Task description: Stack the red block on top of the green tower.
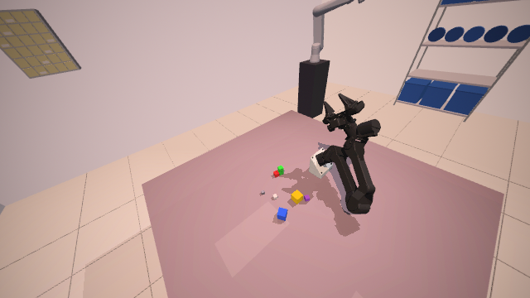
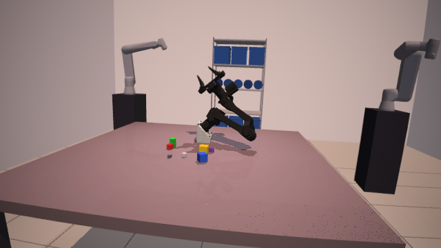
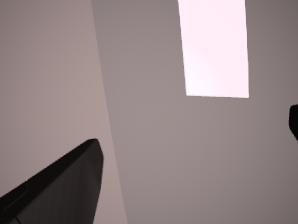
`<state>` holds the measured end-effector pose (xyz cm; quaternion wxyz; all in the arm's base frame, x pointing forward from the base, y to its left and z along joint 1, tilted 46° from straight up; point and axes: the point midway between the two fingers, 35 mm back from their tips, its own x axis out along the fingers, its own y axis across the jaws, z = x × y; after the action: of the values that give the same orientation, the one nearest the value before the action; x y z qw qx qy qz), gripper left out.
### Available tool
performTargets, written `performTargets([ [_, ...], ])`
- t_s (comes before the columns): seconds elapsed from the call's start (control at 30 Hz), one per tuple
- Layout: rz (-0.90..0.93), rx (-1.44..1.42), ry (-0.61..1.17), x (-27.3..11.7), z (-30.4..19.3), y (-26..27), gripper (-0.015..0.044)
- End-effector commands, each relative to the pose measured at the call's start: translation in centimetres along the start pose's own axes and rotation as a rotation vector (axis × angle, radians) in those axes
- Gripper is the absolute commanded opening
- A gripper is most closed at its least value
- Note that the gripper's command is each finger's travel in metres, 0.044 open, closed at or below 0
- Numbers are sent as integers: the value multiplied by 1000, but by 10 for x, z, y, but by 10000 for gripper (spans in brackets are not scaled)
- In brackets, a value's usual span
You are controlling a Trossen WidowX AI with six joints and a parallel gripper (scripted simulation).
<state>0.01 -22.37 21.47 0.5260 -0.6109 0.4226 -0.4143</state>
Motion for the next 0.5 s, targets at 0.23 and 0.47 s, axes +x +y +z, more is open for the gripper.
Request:
performTargets([
  [0.23, 127, 202, -88, 19, 11, 13, 440],
  [0.47, 288, 393, -173, 38, 27, 29, 440],
])
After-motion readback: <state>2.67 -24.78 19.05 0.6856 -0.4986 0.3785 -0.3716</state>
